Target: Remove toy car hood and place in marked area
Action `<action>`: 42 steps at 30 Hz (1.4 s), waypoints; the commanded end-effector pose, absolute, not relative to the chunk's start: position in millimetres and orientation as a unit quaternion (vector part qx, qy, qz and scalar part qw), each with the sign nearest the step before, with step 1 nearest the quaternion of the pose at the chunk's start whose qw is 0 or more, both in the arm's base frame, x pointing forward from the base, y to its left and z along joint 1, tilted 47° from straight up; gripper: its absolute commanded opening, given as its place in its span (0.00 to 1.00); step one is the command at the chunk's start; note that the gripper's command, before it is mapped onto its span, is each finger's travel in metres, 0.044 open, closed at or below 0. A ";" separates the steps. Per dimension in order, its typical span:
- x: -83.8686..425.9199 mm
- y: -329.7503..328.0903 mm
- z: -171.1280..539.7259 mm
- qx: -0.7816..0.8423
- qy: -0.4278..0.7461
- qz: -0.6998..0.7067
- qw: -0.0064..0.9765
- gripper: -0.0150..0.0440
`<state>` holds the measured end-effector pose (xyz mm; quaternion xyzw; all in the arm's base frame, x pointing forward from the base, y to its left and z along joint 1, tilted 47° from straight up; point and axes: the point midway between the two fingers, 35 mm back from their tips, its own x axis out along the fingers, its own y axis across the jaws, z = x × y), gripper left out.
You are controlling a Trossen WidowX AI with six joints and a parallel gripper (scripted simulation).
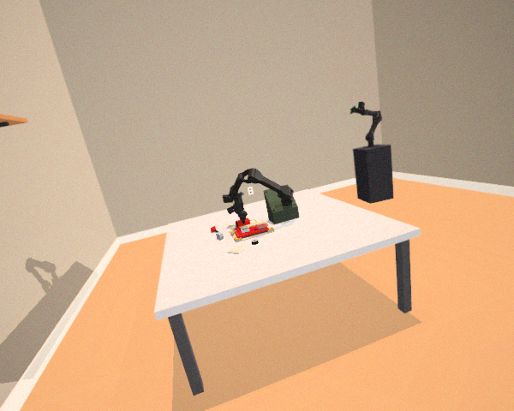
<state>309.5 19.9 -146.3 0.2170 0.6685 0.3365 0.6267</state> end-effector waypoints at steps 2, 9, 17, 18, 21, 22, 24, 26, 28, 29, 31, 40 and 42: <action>309.7 19.8 -146.1 0.217 0.668 0.337 0.627 0.43; 309.7 19.8 -146.1 0.217 0.668 0.337 0.627 0.74; 313.2 8.3 -136.4 0.216 0.669 0.336 0.626 1.00; 314.8 2.0 -130.8 0.216 0.669 0.337 0.626 1.00; 319.0 -24.2 -105.9 0.217 0.671 0.338 0.623 1.00; 319.4 -30.4 -99.6 0.217 0.671 0.339 0.623 1.00; 319.5 -32.5 -97.4 0.218 0.671 0.339 0.622 1.00; 319.5 -32.5 -97.4 0.218 0.671 0.339 0.622 1.00; 319.5 -32.5 -97.4 0.218 0.671 0.339 0.622 1.00; 319.5 -32.5 -97.4 0.218 0.671 0.339 0.622 1.00; 319.5 -32.5 -97.4 0.218 0.671 0.339 0.622 1.00; 319.5 -32.5 -97.4 0.218 0.671 0.339 0.622 1.00; 319.5 -32.5 -97.4 0.218 0.671 0.339 0.622 1.00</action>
